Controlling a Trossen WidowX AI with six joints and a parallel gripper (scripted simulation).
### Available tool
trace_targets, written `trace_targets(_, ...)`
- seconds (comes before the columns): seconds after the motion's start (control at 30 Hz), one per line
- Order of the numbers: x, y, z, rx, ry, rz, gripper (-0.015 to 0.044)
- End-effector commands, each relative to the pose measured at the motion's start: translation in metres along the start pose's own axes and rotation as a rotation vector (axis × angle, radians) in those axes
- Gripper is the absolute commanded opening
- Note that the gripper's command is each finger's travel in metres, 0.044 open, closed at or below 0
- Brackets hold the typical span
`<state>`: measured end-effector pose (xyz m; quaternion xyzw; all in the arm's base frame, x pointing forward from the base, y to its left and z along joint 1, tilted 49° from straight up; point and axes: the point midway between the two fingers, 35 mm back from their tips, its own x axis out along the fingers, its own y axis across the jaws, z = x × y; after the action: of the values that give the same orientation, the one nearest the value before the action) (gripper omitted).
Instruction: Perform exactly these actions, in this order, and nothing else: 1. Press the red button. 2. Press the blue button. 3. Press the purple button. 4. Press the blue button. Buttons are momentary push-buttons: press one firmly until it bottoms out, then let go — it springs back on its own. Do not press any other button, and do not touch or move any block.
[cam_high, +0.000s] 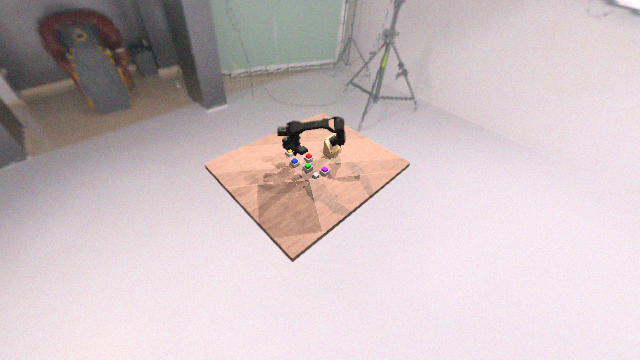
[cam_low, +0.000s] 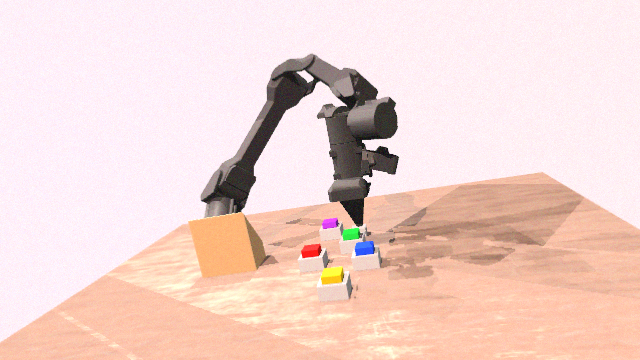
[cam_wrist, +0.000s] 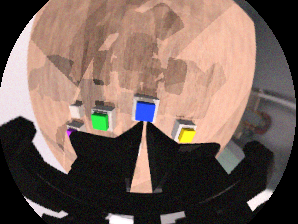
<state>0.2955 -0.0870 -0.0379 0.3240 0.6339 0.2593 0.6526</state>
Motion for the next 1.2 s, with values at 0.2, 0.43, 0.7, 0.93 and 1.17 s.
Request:
trace_targets(0.2,0.019,-0.001,0.000,0.008,-0.010,0.001,0.0020)
trace_targets(0.43,0.031,-0.001,0.001,0.008,-0.010,0.002,0.0020)
trace_targets(0.7,0.044,0.000,0.000,0.008,-0.010,0.003,0.0020)
trace_targets(0.93,0.046,0.000,0.000,0.008,-0.010,0.003,0.0020)
trace_targets(1.17,0.046,0.000,0.000,0.008,-0.010,0.003,0.0020)
